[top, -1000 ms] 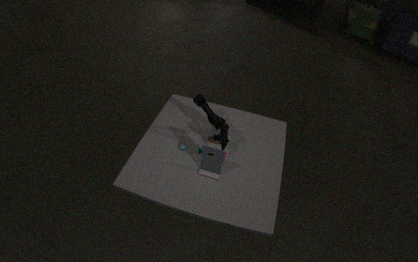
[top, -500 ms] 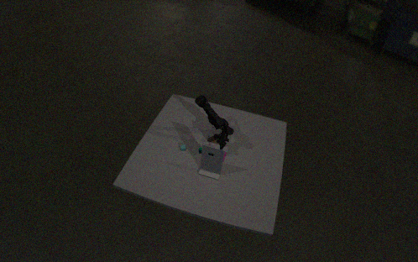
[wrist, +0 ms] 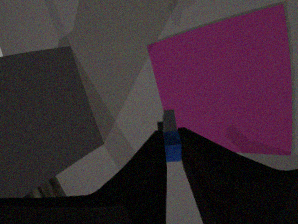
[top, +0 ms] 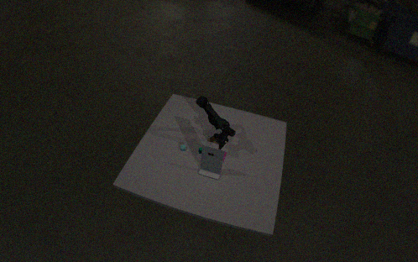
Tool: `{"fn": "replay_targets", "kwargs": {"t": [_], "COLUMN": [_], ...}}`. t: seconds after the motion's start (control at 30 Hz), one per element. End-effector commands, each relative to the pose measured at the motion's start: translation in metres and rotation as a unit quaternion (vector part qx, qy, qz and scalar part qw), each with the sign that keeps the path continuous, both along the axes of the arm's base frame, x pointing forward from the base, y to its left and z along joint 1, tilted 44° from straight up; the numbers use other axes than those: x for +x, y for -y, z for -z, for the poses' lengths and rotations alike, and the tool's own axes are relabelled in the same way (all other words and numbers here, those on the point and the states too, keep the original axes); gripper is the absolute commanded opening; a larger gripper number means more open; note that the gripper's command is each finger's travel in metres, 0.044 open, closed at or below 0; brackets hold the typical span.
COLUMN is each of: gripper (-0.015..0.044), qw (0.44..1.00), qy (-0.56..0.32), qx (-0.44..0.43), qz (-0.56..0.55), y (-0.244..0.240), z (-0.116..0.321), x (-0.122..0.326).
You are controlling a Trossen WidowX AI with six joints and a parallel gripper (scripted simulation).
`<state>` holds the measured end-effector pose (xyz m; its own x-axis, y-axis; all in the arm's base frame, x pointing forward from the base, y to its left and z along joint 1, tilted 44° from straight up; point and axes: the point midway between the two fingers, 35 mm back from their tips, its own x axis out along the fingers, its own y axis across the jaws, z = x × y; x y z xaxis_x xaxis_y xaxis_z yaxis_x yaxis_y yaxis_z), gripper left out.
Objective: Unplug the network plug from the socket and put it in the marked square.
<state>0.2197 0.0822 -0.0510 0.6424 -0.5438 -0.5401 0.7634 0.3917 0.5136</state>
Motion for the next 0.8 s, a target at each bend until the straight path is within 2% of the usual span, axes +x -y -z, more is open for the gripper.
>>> {"fn": "replay_targets", "kwargs": {"t": [0.0,0.77], "gripper": [0.0,0.0], "qw": [1.0,1.0], "qy": [0.001,0.0], "qx": [-0.004,-0.003], "qz": [0.002,0.001], "y": [0.004,0.018], "z": [0.003,0.022], "x": [0.0,0.004]}}
